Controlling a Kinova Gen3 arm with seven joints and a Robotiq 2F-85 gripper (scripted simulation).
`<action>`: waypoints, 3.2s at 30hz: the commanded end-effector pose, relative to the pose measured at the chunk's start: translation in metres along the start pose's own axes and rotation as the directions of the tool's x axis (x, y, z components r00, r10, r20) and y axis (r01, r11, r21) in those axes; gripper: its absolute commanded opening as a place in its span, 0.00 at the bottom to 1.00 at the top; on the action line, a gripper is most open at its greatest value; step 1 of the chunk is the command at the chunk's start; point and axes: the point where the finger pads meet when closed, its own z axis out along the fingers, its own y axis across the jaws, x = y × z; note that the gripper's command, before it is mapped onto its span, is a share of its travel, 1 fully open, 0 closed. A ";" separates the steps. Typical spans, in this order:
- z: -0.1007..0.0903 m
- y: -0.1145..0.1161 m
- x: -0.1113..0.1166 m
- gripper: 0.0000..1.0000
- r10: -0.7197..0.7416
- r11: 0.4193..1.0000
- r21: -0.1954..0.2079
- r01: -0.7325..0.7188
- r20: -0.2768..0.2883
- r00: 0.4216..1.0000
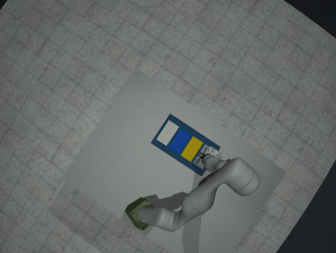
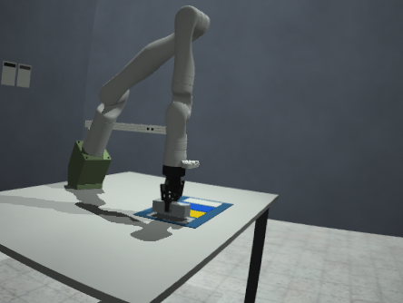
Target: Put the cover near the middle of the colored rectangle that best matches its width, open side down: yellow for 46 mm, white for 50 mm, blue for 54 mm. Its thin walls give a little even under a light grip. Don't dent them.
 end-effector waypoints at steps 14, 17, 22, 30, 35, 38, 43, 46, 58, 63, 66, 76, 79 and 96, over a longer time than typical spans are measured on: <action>-0.030 0.000 0.000 0.00 0.000 1.000 0.000 0.000 -0.001 1.000; -0.032 0.000 0.000 0.00 0.000 1.000 0.000 0.000 -0.001 1.000; -0.040 0.000 0.000 0.00 0.000 1.000 0.000 0.000 -0.001 1.000; -0.047 0.000 0.000 0.00 0.000 1.000 0.000 0.000 -0.001 1.000; -0.048 0.000 0.000 0.00 0.000 1.000 0.000 0.000 -0.001 1.000; -0.048 0.000 0.000 0.00 0.000 1.000 0.000 0.000 -0.001 1.000; -0.048 0.000 0.000 0.00 0.000 1.000 0.000 0.000 -0.001 1.000; -0.048 0.000 0.000 0.00 0.000 1.000 0.000 0.000 -0.001 1.000; -0.047 -0.002 0.000 0.00 0.000 1.000 0.000 0.000 -0.001 1.000; -0.047 -0.005 0.000 0.00 0.000 1.000 0.000 0.000 -0.001 1.000; -0.046 -0.007 0.000 0.00 0.000 1.000 0.000 0.000 -0.001 1.000; -0.044 -0.019 0.000 0.00 0.000 1.000 0.000 0.000 -0.001 1.000; -0.043 -0.024 0.000 0.00 0.000 1.000 0.000 0.000 -0.001 1.000; -0.036 -0.056 0.000 0.00 0.000 1.000 0.000 0.000 -0.001 1.000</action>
